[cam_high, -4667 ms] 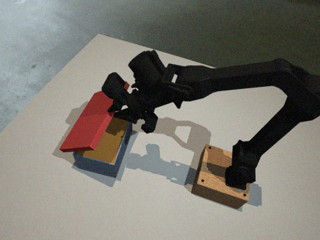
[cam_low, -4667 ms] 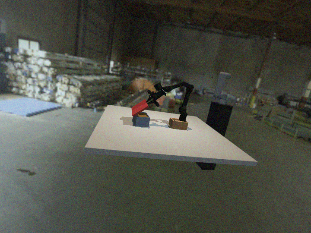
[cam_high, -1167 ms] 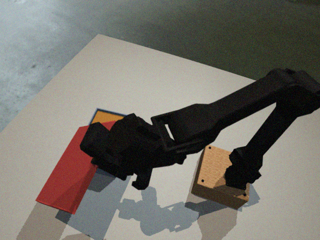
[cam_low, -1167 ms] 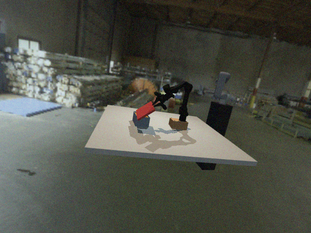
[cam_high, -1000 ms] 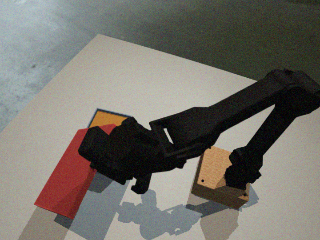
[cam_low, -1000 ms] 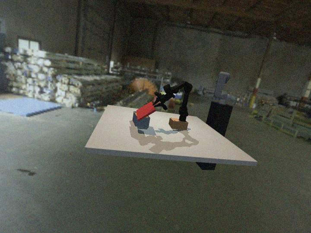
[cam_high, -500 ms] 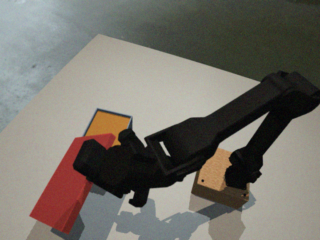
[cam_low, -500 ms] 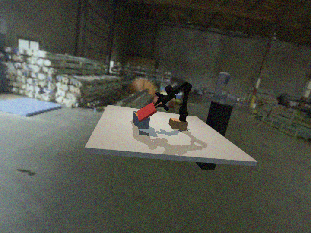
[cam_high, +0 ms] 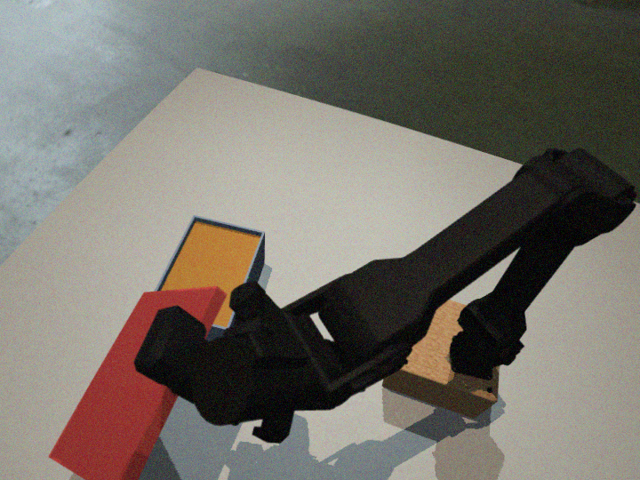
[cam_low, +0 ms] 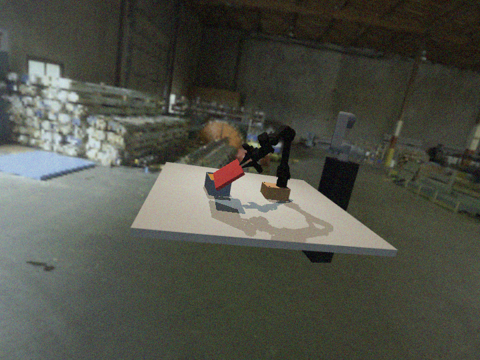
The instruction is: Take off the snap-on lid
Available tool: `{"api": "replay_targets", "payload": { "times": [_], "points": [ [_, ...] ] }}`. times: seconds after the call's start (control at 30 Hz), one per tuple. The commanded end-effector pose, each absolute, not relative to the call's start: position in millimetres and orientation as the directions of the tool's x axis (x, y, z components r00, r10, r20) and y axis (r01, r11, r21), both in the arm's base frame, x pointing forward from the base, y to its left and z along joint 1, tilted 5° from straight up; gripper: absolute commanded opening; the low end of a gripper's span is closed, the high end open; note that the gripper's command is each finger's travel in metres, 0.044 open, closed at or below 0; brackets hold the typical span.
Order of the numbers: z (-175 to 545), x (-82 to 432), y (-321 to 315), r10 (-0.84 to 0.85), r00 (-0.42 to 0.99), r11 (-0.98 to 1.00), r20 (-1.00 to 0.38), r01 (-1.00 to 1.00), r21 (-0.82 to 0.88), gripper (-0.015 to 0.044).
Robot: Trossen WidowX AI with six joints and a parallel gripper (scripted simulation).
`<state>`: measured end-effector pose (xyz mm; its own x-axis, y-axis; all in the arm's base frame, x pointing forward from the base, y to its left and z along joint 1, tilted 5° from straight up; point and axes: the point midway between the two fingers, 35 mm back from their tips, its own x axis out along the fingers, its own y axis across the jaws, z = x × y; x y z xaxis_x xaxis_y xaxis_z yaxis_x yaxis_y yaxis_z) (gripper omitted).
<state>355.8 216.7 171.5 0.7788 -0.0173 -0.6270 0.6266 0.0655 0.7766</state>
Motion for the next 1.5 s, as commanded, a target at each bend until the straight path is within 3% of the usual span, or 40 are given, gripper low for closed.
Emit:
{"api": "replay_targets", "payload": {
  "times": [0.0,0.93,1.47],
  "points": [
    [172,356,225,-0.022,0.783,0.060,-0.622,0.622,0.781,0.0000],
    [169,349,280,-0.019,0.782,0.056,-0.623,0.623,0.781,0.0000],
    [156,348,275,-0.019,0.782,0.057,-0.623,0.623,0.781,0.0000]
  ]
}}
